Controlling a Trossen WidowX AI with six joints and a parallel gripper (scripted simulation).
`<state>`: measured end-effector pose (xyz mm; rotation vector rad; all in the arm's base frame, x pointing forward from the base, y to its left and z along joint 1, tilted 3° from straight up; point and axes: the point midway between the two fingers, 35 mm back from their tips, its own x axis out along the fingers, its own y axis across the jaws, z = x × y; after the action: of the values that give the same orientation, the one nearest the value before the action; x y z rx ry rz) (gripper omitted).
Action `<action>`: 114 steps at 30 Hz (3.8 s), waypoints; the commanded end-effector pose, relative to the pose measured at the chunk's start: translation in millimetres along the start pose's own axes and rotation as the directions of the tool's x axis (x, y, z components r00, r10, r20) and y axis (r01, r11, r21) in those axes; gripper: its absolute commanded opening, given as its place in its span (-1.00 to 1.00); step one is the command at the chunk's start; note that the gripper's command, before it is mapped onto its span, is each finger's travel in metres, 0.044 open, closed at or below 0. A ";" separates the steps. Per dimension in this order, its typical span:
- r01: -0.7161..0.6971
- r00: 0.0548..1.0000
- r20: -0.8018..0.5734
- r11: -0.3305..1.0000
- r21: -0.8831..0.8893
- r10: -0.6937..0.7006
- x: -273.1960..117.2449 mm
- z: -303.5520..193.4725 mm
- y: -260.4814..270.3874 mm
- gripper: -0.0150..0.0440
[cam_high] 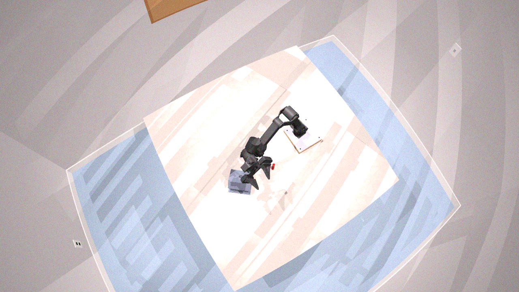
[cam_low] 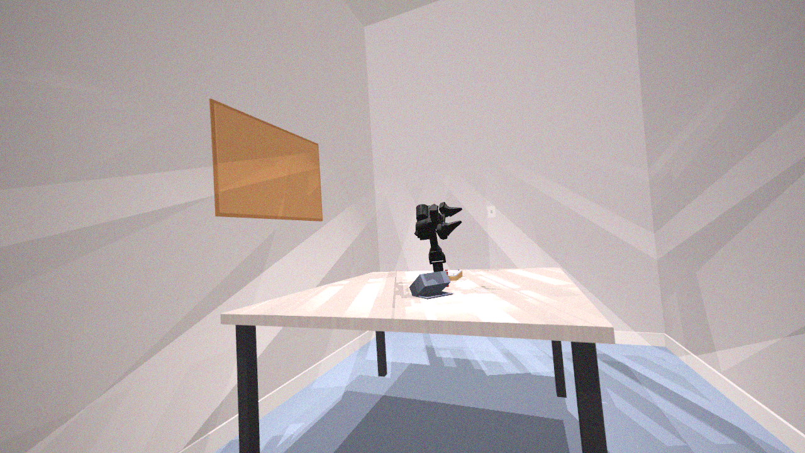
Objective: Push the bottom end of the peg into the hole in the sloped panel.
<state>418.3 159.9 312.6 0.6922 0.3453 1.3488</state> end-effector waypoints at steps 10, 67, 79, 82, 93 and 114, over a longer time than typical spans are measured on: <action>0.057 0.998 0.045 0.994 -0.090 -0.053 6.9 4.3 -9.2 1.00; 0.385 0.794 -0.048 0.563 -0.732 -0.606 12.6 -49.1 -84.3 1.00; 0.265 0.694 -0.153 0.447 -0.855 -0.704 1.9 -76.3 -91.9 1.00; 0.221 0.666 -0.180 0.422 -0.879 -0.724 -2.1 -83.2 -92.9 1.00; 0.024 0.551 -0.283 0.354 -0.935 -0.785 -20.0 -108.4 -93.4 1.00; -0.454 0.292 -0.481 0.322 -0.830 -0.827 -61.9 -156.2 -77.8 1.00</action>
<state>381.3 140.3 138.2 -1.2826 0.4699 1.1212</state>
